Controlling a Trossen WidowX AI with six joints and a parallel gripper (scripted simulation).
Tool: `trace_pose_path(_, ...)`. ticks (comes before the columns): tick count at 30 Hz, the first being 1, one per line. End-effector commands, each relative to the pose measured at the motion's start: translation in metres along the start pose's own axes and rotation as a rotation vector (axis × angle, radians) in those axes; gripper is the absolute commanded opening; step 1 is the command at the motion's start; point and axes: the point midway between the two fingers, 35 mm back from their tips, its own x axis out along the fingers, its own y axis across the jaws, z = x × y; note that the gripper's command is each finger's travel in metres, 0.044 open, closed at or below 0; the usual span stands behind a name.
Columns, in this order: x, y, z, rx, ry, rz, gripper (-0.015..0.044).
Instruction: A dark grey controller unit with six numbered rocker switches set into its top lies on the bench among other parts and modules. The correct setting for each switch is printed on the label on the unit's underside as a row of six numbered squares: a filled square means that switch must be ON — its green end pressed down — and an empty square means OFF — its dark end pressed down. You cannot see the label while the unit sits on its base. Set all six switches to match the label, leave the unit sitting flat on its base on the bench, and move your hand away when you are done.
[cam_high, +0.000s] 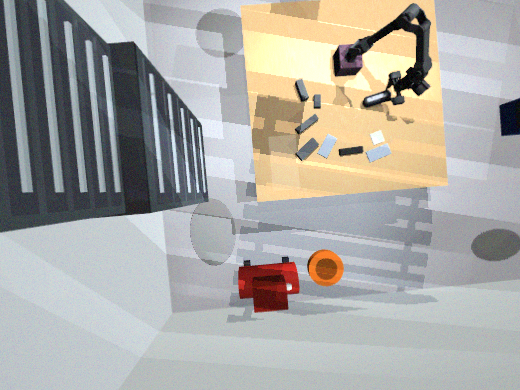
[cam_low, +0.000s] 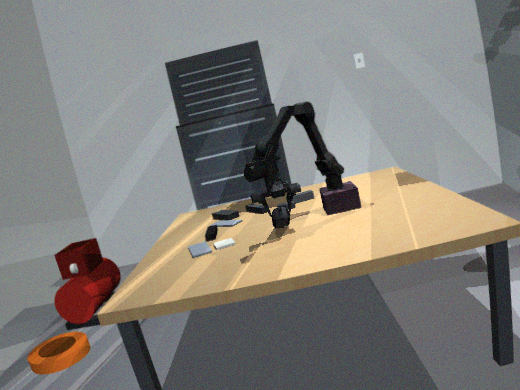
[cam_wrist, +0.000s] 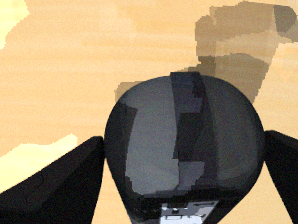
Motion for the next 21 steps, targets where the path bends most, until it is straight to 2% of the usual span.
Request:
trace_pose_path(1, -0.005, -0.001, -0.003, -0.001, 0.000, -0.005, 0.0336)
trace_pose_path(21, -0.016, -0.001, -0.016, -0.001, 0.001, -0.005, 0.0336)
